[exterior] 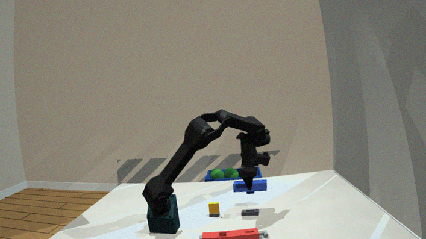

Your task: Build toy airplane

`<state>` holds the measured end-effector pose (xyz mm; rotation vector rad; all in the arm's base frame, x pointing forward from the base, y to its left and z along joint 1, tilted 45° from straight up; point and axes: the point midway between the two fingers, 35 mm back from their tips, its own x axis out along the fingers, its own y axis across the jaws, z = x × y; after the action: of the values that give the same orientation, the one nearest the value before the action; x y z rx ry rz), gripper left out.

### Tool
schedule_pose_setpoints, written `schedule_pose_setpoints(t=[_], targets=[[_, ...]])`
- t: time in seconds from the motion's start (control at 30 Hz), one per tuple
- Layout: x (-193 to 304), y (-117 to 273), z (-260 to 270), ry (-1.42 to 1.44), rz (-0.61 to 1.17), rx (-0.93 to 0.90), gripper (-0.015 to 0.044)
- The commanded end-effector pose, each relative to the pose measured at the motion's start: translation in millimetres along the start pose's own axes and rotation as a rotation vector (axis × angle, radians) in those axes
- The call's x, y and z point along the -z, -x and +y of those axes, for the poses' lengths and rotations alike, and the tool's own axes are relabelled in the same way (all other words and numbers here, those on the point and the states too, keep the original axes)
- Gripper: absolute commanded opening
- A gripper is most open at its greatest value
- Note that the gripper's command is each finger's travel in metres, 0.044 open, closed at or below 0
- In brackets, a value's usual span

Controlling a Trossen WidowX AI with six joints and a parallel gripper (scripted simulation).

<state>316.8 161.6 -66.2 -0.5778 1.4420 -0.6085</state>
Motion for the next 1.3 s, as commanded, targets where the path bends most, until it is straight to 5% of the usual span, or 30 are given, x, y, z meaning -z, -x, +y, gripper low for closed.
schedule_pose_setpoints(t=[0.0,1.27], targets=[[1.1,15.1,-0.3,-0.006,-0.002,-0.004,0.0],[-4.9,33.0,-96.1,-0.416,0.0,-0.024,0.0]])
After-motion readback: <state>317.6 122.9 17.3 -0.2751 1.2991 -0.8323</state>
